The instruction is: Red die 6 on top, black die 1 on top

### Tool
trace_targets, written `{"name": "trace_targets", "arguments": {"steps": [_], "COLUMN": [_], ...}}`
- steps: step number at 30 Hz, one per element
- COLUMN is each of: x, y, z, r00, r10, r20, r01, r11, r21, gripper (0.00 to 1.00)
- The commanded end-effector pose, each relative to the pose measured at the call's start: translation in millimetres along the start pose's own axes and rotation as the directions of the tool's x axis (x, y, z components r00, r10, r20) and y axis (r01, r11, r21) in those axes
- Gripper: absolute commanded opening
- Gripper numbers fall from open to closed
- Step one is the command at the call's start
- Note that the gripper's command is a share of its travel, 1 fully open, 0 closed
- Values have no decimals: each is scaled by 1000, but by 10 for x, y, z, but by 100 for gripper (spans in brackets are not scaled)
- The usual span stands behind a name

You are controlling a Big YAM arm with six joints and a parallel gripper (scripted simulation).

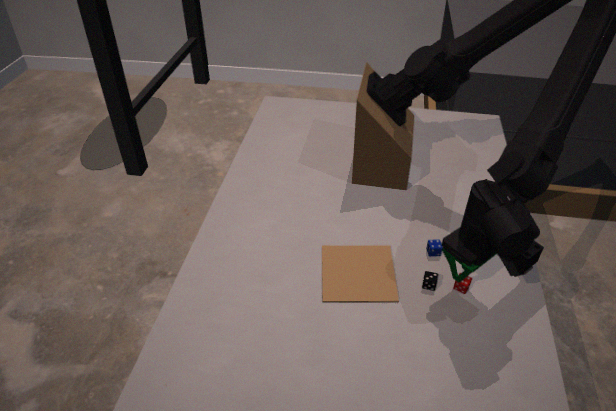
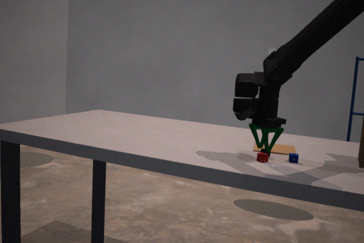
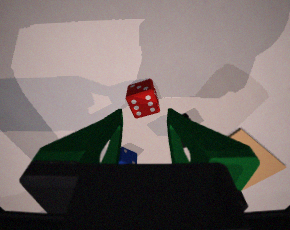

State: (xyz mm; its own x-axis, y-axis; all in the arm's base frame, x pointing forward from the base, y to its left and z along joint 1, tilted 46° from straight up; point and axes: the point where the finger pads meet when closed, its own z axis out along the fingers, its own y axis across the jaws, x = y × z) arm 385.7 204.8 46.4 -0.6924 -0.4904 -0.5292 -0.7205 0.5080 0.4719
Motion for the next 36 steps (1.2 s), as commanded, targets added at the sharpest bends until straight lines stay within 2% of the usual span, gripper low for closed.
{"name": "trace_targets", "arguments": {"steps": [1, 8, 9, 10, 14, 25, 26, 29, 33, 36], "x": [-90, -64, -129, -105, 2, -56, -42, -22, -109, -104], "y": [-129, -95, -24, 8, -9, -2, -87, -12, -54, -55], "z": [-107, -21, -53, 8, 135, 253, 231, 332, 208, 208], "r00": [1000, 1000, 999, 1000, 1000, 1000, 1000, 1000, 999, 999], "r10": [1, 7, -15, -17, 3, -7, 10, 0, -5, -2], "r20": [31, 20, 30, 20, 0, 12, 19, 4, 34, 32], "r01": [-2, -8, 15, 16, -3, 6, -11, 0, 4, 1], "r11": [1000, 1000, 1000, 1000, 1000, 1000, 1000, 1000, 1000, 1000], "r21": [24, 15, 19, 10, 1, 6, 15, 1, 21, 20], "gripper": [40, 40, 40, 40, 40, 40, 40, 40, 40, 40]}}
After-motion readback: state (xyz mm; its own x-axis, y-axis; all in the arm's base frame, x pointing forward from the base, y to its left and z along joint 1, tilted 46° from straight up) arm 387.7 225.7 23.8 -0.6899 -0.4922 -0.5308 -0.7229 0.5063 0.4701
